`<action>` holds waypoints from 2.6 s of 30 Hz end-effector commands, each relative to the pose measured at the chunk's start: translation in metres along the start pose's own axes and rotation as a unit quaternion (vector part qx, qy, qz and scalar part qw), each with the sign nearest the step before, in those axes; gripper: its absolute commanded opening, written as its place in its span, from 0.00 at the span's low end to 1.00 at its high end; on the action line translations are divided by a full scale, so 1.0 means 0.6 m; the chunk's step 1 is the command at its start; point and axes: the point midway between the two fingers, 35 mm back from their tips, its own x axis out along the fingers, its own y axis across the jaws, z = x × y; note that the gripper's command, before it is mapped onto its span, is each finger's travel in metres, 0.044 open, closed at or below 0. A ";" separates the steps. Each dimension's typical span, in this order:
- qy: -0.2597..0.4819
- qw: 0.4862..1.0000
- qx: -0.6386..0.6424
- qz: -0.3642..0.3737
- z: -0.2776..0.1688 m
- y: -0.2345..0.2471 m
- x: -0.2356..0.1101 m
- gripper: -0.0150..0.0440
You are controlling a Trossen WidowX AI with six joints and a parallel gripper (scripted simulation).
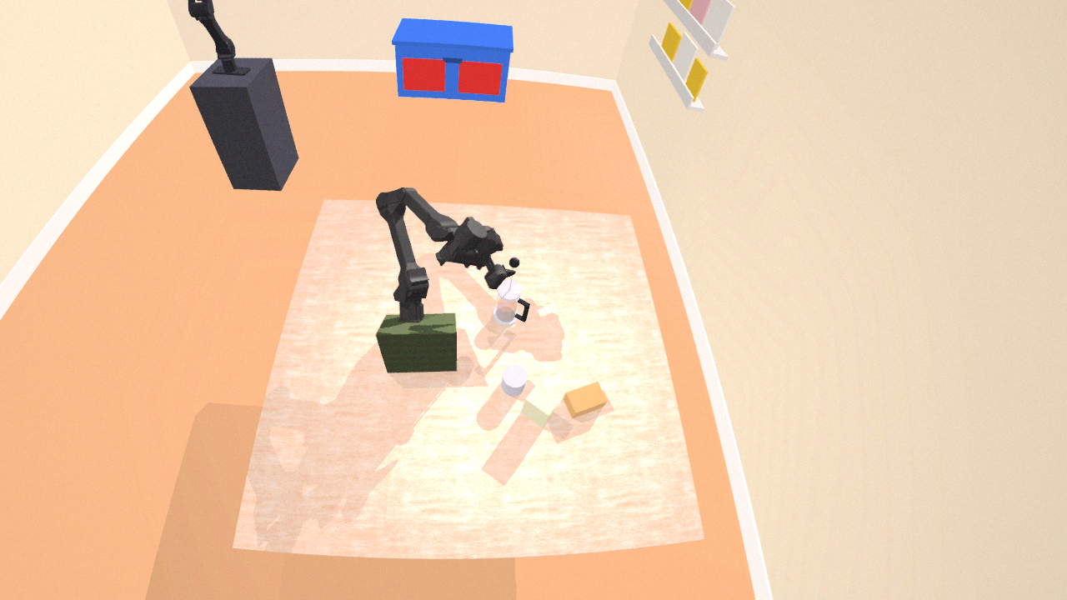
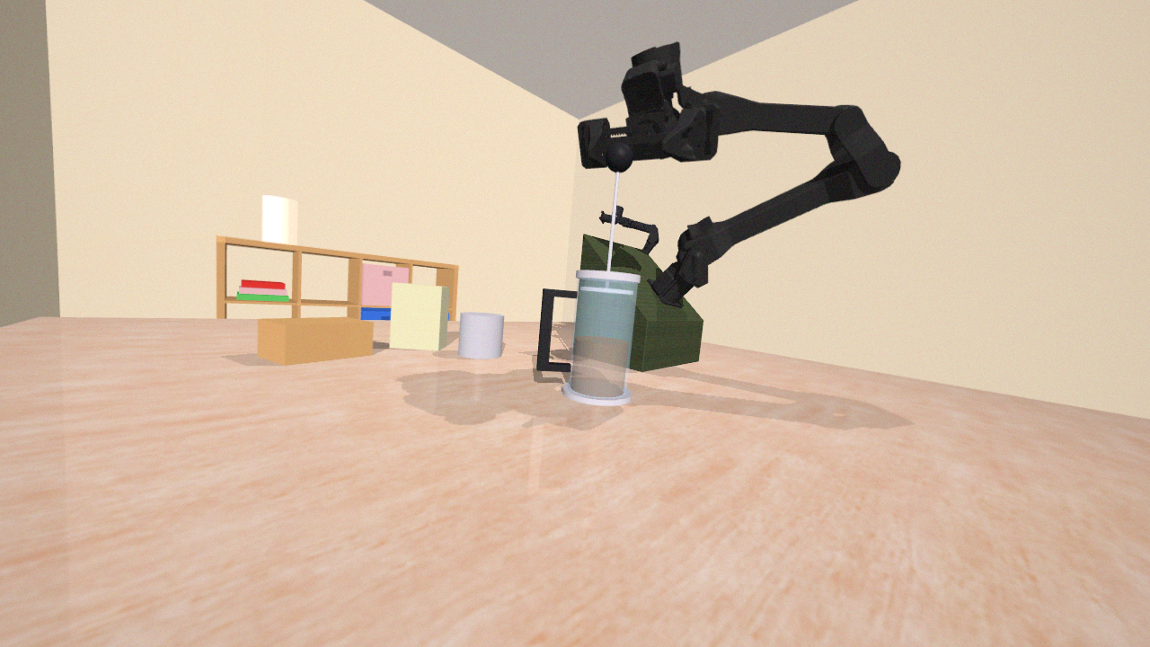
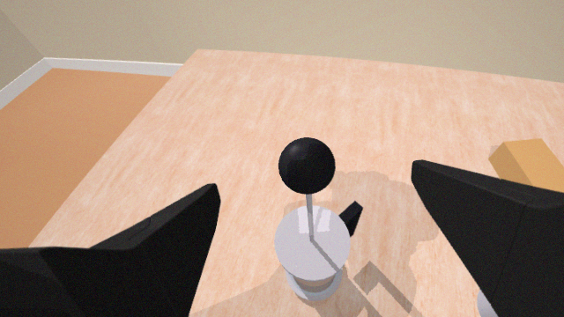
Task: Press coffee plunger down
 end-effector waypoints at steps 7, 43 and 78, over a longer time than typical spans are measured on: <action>0.002 1.000 0.002 -0.003 -0.002 -0.003 0.025 1.00; -0.005 1.000 0.002 0.000 -0.001 0.003 0.053 0.47; 0.002 1.000 0.000 -0.005 -0.070 -0.017 0.115 0.47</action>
